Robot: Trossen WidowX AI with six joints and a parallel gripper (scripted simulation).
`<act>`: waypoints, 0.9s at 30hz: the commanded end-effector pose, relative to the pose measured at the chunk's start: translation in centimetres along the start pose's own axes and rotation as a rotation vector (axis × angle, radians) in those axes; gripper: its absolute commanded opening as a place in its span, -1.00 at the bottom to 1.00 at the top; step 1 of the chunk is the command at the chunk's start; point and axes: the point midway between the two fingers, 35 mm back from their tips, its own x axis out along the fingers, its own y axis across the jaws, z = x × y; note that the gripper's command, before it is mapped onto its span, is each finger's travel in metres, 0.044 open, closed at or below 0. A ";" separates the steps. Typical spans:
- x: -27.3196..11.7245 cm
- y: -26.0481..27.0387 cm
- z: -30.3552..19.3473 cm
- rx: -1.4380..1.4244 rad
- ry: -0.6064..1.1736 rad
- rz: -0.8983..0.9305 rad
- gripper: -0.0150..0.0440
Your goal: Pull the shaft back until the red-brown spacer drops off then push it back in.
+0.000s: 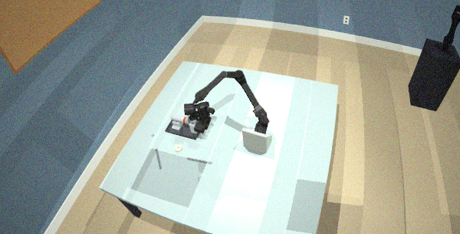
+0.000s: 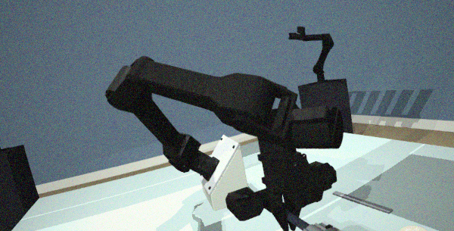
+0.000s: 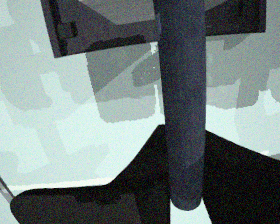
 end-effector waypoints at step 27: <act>0.0 0.1 -0.5 -0.002 0.005 0.004 -0.49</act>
